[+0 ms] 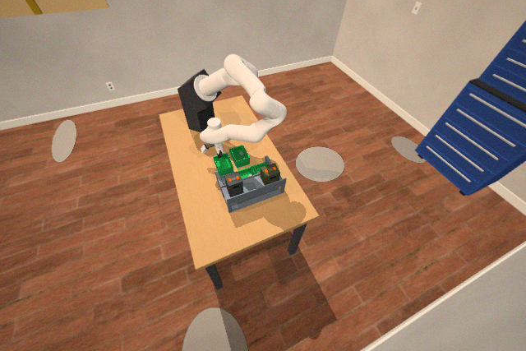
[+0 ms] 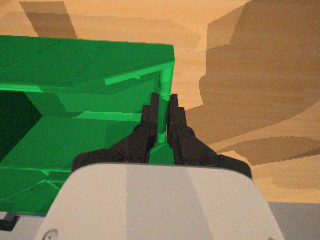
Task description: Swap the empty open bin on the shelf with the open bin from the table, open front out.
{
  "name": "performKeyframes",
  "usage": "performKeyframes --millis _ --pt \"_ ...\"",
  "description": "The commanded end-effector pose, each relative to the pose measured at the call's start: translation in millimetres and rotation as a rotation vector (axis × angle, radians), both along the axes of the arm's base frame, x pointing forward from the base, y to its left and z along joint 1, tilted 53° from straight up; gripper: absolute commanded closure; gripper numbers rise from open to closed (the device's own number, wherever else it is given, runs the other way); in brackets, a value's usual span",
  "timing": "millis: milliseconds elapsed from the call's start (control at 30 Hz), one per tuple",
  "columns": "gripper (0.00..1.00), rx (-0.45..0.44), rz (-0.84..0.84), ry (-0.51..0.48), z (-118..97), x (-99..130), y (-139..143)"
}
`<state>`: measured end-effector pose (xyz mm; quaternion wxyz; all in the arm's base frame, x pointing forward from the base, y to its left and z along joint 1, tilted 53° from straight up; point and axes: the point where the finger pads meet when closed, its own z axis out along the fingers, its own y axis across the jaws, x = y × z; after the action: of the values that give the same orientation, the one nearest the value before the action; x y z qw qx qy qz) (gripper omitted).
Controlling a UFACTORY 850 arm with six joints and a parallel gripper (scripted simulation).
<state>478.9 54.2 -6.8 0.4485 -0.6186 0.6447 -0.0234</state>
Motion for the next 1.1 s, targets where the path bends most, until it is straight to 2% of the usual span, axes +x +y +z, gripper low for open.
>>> performKeyframes --millis 0,200,233,1067 --pt "1.00 0.000 -0.001 0.000 0.1 -0.1 -0.3" --pt "1.00 0.000 -0.001 0.000 0.1 -0.1 -0.3" --pt "0.05 0.000 -0.001 0.000 0.1 -0.1 -0.3" --pt "0.05 0.000 -0.001 0.000 0.1 -0.1 -0.3"
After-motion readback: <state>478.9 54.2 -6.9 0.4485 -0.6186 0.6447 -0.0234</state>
